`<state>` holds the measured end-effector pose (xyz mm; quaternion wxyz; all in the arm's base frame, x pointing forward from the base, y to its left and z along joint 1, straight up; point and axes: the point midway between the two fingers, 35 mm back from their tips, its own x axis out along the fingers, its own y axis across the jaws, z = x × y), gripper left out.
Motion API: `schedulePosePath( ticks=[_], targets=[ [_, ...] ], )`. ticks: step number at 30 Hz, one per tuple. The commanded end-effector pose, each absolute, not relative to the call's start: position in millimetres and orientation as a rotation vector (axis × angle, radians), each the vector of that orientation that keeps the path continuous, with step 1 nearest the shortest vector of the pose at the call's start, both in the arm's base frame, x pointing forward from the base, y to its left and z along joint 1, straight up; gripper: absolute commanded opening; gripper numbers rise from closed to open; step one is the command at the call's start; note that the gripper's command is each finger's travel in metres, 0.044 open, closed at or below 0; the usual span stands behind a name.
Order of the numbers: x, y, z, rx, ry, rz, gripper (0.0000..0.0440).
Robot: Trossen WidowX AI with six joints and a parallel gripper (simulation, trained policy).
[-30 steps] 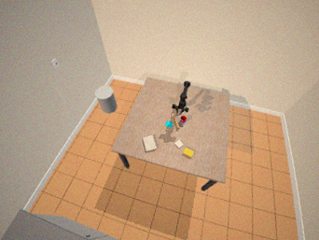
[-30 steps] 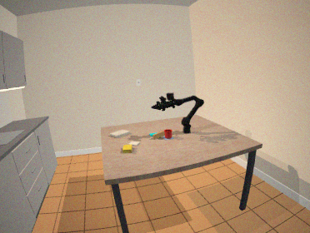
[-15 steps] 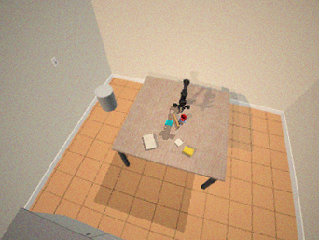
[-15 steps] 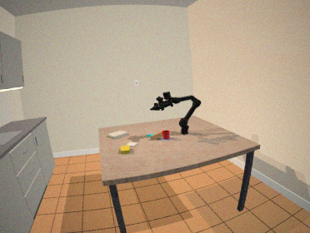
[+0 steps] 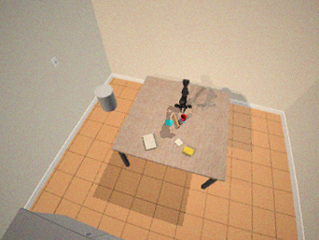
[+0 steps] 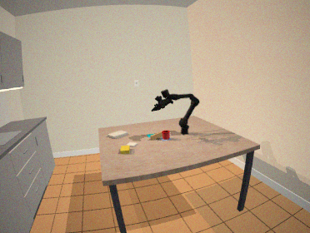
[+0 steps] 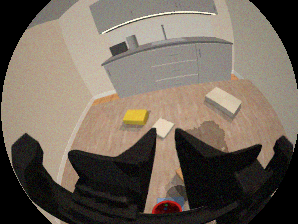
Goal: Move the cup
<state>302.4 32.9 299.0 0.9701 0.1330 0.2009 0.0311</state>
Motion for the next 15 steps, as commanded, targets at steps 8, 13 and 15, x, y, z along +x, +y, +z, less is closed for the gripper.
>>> schedulePosePath(
  ticks=[8, 13, 15],
  targets=[
    [297.6, 45.4, 298.3, 0.39, 0.539, 0.054, 0.0102],
    [294.5, 51.2, 295.7, 0.449, 0.614, 0.038, 0.0106],
    [293.2, 53.5, 294.5, 0.472, 0.644, 0.03, 0.0107]
  ],
)
